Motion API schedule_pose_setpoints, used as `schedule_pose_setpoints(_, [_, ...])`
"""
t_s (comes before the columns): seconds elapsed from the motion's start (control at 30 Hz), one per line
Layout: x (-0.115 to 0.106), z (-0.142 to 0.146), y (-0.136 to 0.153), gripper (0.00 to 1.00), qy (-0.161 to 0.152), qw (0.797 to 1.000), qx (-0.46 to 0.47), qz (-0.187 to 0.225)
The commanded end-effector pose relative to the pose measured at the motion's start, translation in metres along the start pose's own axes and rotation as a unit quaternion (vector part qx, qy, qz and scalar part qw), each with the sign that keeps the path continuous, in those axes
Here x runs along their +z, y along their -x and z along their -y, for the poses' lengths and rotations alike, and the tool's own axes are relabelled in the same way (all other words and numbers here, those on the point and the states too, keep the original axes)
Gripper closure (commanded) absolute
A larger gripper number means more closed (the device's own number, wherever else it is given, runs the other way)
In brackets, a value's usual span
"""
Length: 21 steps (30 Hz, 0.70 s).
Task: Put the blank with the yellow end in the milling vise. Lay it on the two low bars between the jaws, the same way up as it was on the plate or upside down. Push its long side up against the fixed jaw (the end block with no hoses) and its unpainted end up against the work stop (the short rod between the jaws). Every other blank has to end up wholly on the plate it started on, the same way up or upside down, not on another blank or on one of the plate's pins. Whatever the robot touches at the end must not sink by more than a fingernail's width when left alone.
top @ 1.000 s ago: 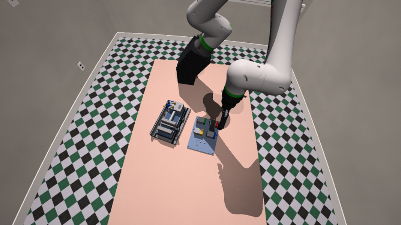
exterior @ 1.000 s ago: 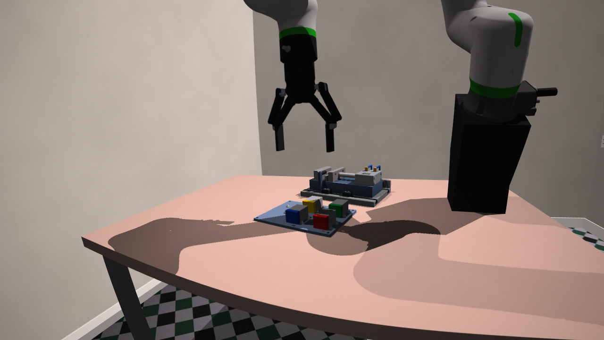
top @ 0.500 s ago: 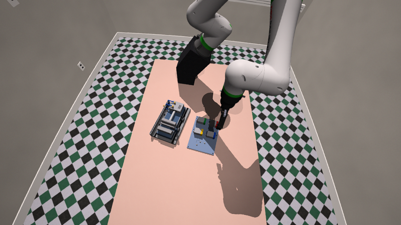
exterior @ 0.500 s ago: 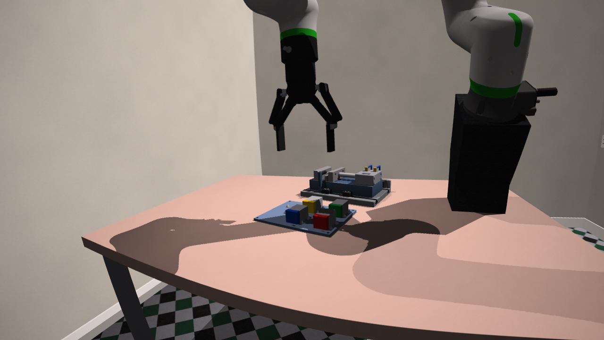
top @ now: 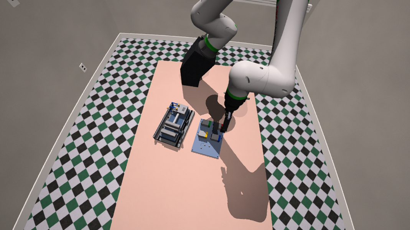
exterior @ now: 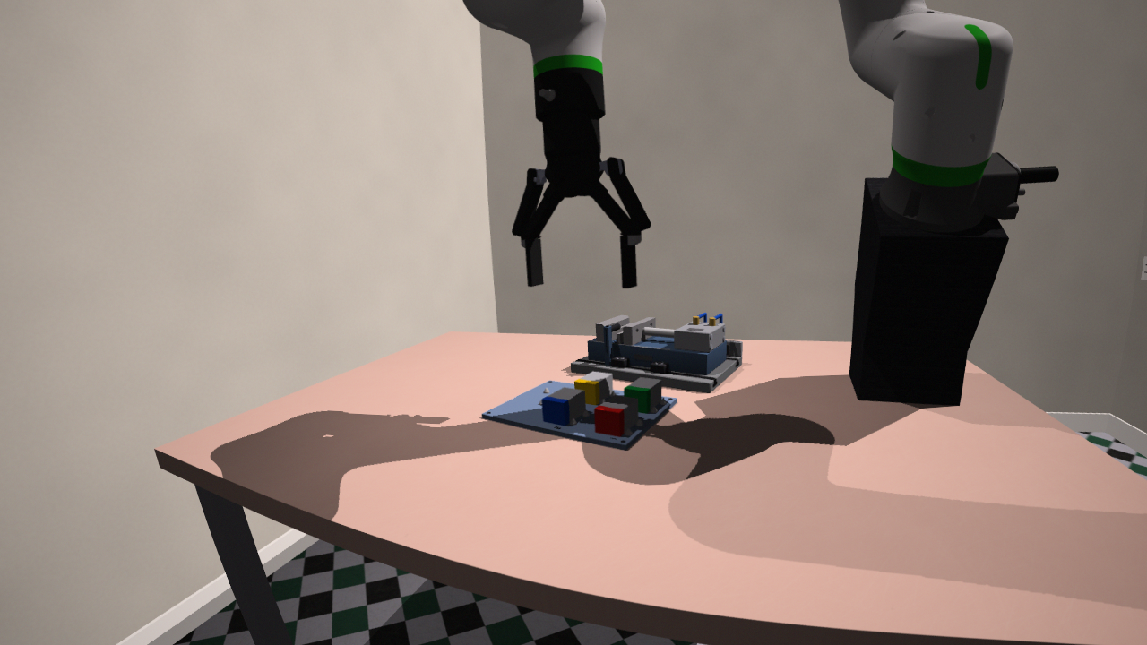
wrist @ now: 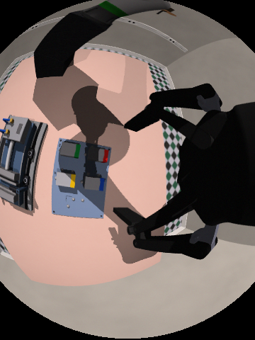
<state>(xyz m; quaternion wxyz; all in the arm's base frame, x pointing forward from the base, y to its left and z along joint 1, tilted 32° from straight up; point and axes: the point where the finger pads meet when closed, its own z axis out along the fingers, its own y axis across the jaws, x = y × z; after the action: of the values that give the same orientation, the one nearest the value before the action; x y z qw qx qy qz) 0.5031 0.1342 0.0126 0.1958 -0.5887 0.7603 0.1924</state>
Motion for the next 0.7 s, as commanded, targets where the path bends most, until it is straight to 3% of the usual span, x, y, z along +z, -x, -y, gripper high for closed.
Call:
schedule_pose_setpoints(0.0, [-0.0008, 0.0007, -0.0001, 0.0, -0.001, 1.0, 0.0, 0.0])
schedule_pose_setpoints(0.67, [-0.0006, 0.0011, -0.0025, 0.0, -0.001, 1.0, 0.0, 0.0])
